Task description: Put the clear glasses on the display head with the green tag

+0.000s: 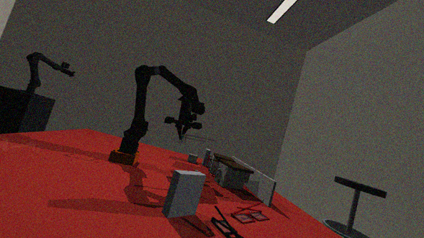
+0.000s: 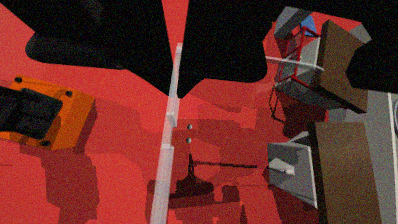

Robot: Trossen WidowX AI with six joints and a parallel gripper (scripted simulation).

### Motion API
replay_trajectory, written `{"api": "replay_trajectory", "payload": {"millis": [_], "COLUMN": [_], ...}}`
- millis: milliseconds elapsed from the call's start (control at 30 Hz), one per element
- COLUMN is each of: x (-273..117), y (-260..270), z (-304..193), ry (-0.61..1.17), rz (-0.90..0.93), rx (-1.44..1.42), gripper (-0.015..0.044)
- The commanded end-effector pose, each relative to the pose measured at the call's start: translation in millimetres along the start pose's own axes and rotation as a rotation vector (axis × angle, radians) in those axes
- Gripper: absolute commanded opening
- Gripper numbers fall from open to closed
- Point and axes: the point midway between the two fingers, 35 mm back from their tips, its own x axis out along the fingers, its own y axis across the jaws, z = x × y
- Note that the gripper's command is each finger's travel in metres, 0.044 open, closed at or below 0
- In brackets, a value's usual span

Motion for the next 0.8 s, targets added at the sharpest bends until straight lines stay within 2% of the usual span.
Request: {"api": "replay_trajectory", "payload": {"millis": [0,767], "x": [6,45], "y": [9,34], "z": [9,68], "ry": [0.025,0.166], "rz": [-0.020,-0.077], "rx": [-0.018,-0.082], "gripper": [0.0000,0.0000]}}
